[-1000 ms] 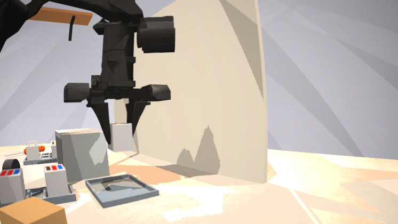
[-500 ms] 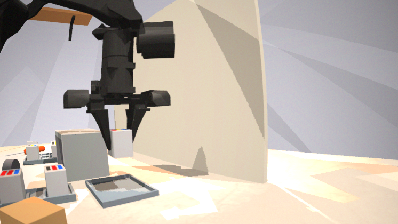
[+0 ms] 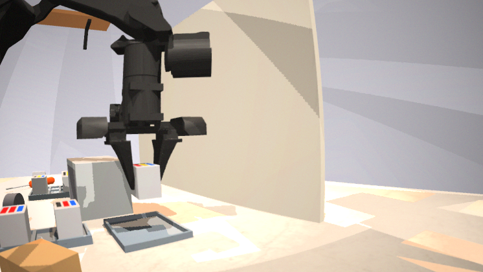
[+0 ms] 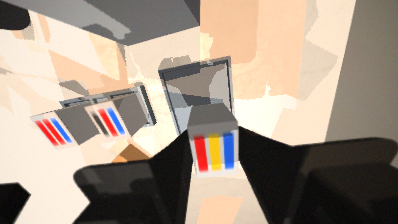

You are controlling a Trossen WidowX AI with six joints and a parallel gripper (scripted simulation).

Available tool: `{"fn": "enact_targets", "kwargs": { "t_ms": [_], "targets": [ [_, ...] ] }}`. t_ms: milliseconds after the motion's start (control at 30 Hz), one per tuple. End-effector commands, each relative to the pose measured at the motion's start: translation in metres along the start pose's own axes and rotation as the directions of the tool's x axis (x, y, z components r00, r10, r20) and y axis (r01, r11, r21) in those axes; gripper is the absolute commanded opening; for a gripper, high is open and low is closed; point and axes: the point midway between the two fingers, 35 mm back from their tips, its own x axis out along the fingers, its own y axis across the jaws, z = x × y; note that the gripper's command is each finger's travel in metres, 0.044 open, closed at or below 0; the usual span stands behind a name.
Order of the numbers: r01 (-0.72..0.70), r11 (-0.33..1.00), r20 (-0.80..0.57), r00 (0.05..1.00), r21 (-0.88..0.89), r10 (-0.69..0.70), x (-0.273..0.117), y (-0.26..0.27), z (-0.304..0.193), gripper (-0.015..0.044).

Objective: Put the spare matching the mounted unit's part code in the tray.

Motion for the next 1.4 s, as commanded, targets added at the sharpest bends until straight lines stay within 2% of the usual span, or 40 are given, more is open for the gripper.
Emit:
{"fn": "enact_targets", "kwargs": {
  "t_ms": [0, 1367],
  "targets": [
    [0.001, 1.000, 0.002, 1.000, 0.002, -0.001, 0.003, 0.000, 0.001, 0.0000],
    [0.001, 1.000, 0.003, 1.000, 0.002, -0.001, 0.031, 0.004, 0.003, 0.0000]
  ]
}}
